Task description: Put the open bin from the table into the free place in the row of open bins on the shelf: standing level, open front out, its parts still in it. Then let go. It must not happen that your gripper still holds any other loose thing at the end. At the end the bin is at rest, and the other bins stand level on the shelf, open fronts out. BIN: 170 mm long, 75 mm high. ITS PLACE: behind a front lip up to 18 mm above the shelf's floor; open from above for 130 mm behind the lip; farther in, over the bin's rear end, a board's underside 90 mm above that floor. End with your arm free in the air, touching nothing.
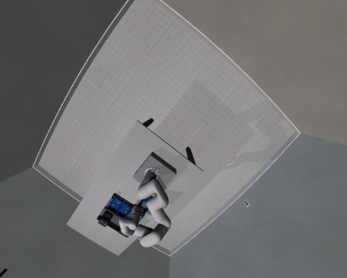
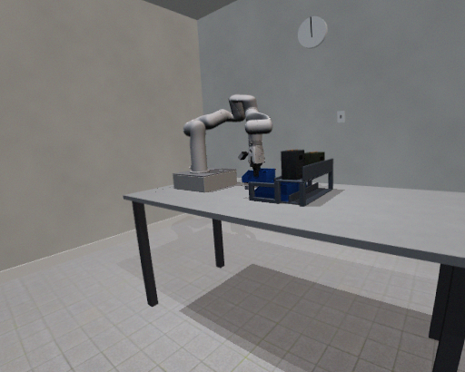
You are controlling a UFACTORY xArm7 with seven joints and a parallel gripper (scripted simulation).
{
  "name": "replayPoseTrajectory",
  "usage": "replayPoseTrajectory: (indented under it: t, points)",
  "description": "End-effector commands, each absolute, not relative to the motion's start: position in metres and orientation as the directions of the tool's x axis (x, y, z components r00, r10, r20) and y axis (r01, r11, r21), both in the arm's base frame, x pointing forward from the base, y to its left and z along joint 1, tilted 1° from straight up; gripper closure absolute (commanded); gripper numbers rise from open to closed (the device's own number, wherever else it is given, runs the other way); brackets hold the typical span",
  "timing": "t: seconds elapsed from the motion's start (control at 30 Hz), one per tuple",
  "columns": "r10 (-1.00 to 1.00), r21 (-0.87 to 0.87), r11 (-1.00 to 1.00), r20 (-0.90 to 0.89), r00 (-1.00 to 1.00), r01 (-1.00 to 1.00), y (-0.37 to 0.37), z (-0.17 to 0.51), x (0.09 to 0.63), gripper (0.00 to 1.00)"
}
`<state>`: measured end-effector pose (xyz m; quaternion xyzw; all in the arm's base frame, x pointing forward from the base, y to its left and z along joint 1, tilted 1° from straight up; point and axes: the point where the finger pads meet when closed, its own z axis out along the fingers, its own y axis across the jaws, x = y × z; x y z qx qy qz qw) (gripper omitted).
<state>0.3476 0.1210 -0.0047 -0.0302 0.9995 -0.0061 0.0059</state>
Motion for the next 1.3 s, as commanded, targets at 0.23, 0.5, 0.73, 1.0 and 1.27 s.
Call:
replayPoseTrajectory:
  t: [0.23,0.5,0.73,1.0,1.27]
  points:
    - [-0.061,-0.011,0.998,-0.014,-0.998,-0.061,0.116,-0.003,0.349,1.00]
    - [-0.061,-0.011,0.998,-0.014,-0.998,-0.061,0.116,-0.003,0.349,1.00]
    - [-0.061,-0.011,0.998,-0.014,-0.998,-0.061,0.113,-0.003,0.349,1.00]
    - [-0.061,-0.011,0.998,-0.014,-0.998,-0.061,0.113,-0.003,0.349,1.00]
    - [-0.061,-0.011,0.998,-0.014,-0.998,-0.061,0.114,-0.003,0.361,1.00]
